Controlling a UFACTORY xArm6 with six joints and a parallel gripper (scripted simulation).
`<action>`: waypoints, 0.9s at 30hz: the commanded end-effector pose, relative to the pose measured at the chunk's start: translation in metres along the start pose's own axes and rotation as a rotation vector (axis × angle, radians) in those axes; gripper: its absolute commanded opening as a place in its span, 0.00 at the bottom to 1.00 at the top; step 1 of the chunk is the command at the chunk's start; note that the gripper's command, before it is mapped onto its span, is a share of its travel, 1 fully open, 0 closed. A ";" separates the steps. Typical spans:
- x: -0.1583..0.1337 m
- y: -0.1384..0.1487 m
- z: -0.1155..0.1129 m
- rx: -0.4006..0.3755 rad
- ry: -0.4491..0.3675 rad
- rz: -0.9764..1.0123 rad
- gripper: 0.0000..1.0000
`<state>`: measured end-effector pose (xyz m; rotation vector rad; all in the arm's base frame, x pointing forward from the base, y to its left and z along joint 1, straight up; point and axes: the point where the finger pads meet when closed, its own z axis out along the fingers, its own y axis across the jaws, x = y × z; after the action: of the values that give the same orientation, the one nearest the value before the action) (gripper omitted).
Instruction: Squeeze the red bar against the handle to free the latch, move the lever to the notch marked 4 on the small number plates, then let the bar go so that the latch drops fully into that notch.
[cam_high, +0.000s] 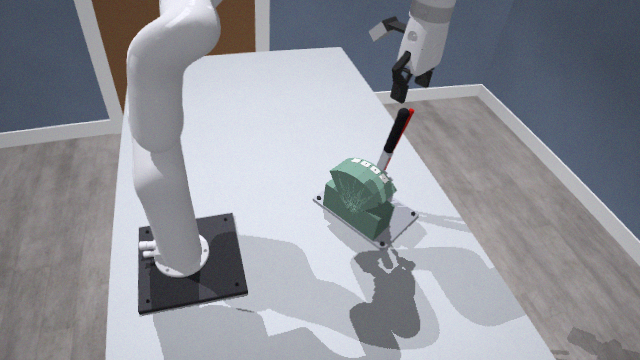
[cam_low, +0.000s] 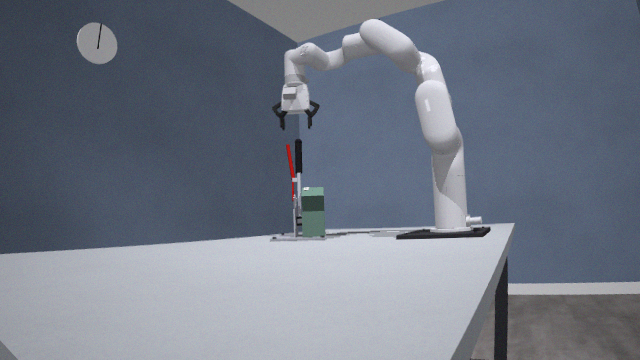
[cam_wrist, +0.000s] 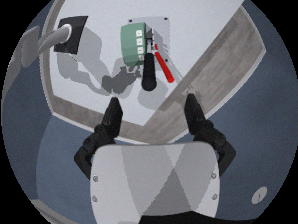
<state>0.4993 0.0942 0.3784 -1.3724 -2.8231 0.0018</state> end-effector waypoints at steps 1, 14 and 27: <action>0.000 0.000 0.001 -0.004 -0.002 0.000 1.00; 0.000 0.001 0.011 -0.004 -0.002 0.000 1.00; 0.000 0.001 0.017 -0.004 -0.002 0.000 1.00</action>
<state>0.4997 0.0943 0.3603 -1.3723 -2.8230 0.0019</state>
